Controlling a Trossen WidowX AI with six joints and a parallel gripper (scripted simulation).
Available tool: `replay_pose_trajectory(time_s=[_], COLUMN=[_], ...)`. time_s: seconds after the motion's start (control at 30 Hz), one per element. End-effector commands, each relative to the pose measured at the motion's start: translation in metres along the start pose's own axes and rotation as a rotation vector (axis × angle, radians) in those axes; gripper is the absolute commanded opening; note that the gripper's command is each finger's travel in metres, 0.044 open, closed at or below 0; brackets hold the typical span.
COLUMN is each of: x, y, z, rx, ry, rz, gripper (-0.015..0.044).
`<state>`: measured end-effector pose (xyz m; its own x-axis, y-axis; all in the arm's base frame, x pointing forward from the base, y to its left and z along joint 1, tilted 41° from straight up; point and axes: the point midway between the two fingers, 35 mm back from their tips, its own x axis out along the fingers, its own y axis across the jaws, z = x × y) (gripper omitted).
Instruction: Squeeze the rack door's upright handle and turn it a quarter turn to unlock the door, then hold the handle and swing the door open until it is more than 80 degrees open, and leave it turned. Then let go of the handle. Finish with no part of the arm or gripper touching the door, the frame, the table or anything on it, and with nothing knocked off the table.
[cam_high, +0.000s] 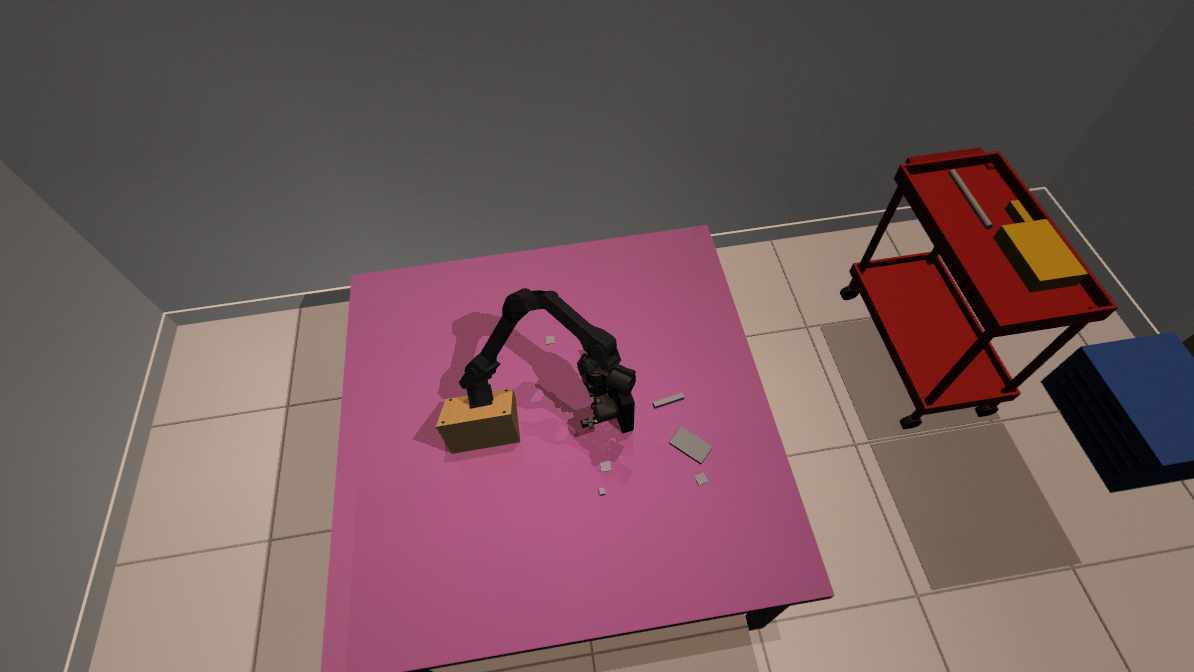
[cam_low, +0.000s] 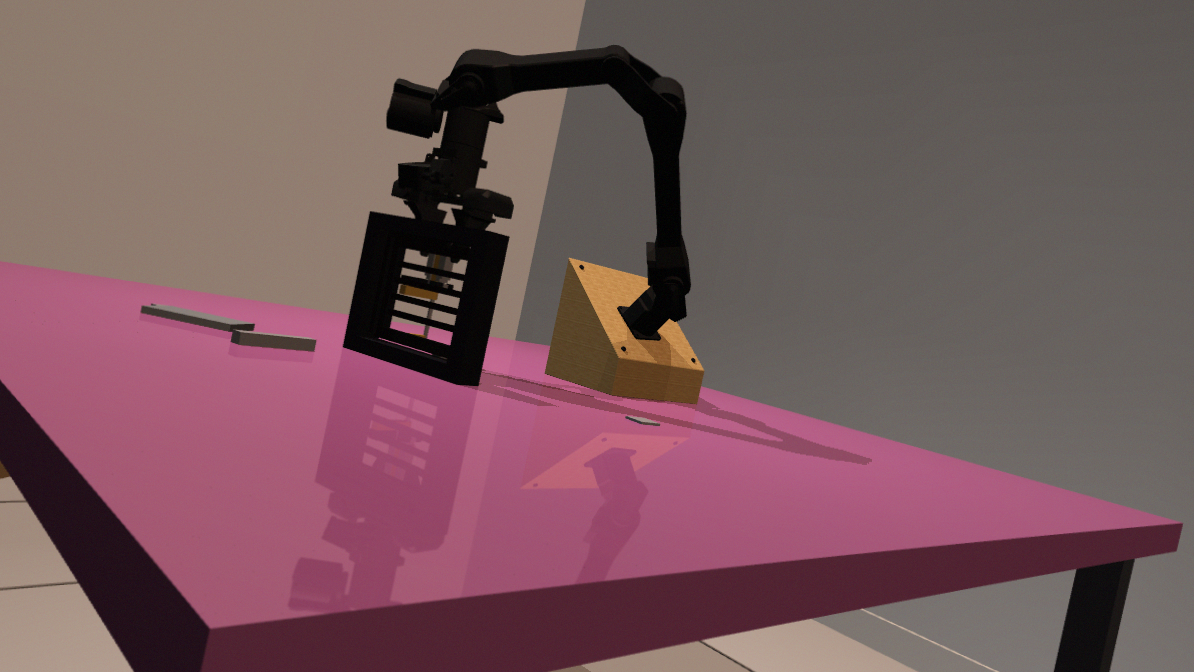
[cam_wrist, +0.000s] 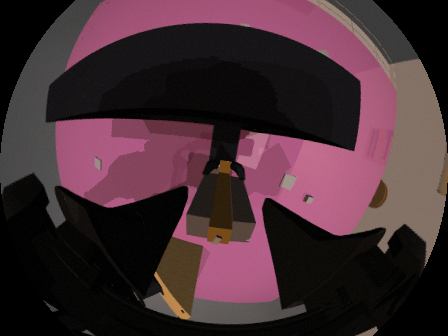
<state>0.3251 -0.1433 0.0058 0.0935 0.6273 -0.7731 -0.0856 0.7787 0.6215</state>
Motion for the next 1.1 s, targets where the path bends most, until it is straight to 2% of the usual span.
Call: replay_pose_trajectory(time_s=[0.0, 0.13, 0.33, 0.9, 1.07], x=[0.0089, 0.0129, 0.0129, 0.0129, 0.0129], y=[0.0029, 0.0032, 0.0032, 0.0032, 0.0032], z=[-0.0006, -0.0010, -0.0010, -0.0010, -0.0010], rx=[0.004, 0.004, 0.004, 0.004, 0.036], ry=[0.004, 0.004, 0.004, 0.004, 0.004], rz=[0.008, 0.009, 0.009, 0.009, 0.009], gripper=[0.0287, 0.0287, 0.0129, 0.0016, 0.0015])
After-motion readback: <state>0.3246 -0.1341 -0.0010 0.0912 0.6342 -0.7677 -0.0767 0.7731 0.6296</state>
